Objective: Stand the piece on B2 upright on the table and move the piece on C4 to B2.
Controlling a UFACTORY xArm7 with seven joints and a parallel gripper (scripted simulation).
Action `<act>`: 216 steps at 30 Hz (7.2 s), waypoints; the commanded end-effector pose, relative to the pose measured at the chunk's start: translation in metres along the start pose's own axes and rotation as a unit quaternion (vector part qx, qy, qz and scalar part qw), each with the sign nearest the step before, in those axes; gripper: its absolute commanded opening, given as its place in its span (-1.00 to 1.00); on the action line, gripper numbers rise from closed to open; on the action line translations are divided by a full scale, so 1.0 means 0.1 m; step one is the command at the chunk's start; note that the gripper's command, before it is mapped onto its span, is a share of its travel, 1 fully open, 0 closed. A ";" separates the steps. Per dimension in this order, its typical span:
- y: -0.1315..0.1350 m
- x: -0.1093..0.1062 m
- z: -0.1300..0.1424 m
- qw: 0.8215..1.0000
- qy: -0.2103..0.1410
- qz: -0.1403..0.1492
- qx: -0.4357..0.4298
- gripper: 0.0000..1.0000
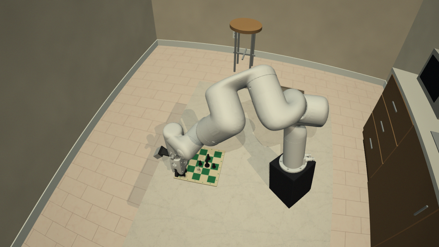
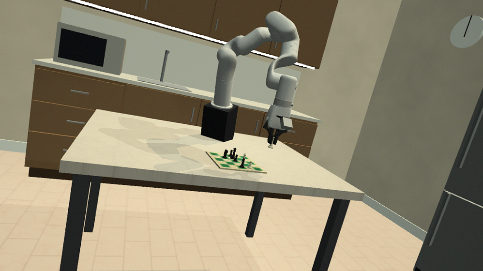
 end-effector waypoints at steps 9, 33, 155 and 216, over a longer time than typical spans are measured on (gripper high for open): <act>-0.03 0.01 0.00 1.000 0.001 -0.001 -0.002 -1.00; -0.03 0.83 -0.01 1.000 0.001 -0.001 -0.002 -1.00; -0.04 0.99 -0.01 1.000 0.001 -0.001 -0.002 -1.00; -0.04 0.56 -0.01 1.000 0.001 -0.001 -0.002 -0.16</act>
Point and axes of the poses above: the point where the finger pads meet when closed, its own x axis out along the fingers, its own y axis across the jaws, z = x × y, the point moved 8 cm from there along -x, back along the fingers, and after that the axes turned 9 degrees about x, right-handed, at the moved point
